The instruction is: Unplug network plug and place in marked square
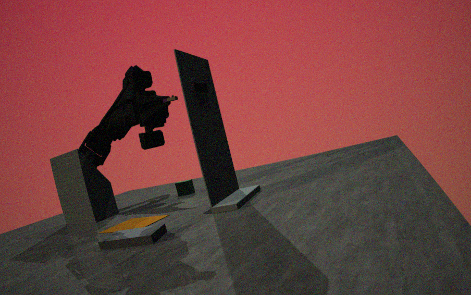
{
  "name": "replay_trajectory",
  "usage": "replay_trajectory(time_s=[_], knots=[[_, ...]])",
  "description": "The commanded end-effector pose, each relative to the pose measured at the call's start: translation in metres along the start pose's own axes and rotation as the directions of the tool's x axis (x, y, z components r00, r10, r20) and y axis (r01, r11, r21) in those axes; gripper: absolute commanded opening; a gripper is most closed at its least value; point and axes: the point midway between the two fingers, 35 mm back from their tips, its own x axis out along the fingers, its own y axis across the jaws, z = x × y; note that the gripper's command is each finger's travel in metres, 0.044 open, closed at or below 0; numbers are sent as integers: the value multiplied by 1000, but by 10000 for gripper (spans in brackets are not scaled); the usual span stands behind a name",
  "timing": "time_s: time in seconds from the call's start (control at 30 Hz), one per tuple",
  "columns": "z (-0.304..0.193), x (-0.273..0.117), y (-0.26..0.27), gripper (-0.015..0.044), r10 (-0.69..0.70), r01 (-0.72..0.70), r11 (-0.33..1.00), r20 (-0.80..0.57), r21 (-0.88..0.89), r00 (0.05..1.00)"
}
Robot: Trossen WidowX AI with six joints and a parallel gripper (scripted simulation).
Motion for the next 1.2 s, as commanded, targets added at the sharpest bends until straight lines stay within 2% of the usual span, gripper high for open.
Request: replay_trajectory(time_s=[0.0,0.27,1.17], knots=[[-1,-5,0,0,6,-6,1000,0,-4,1000],[-2,-5,-2,0,4,-4,1000,-4,0,1000],[-5,-27,-59,0,-15,15,1000,19,-6,1000]])
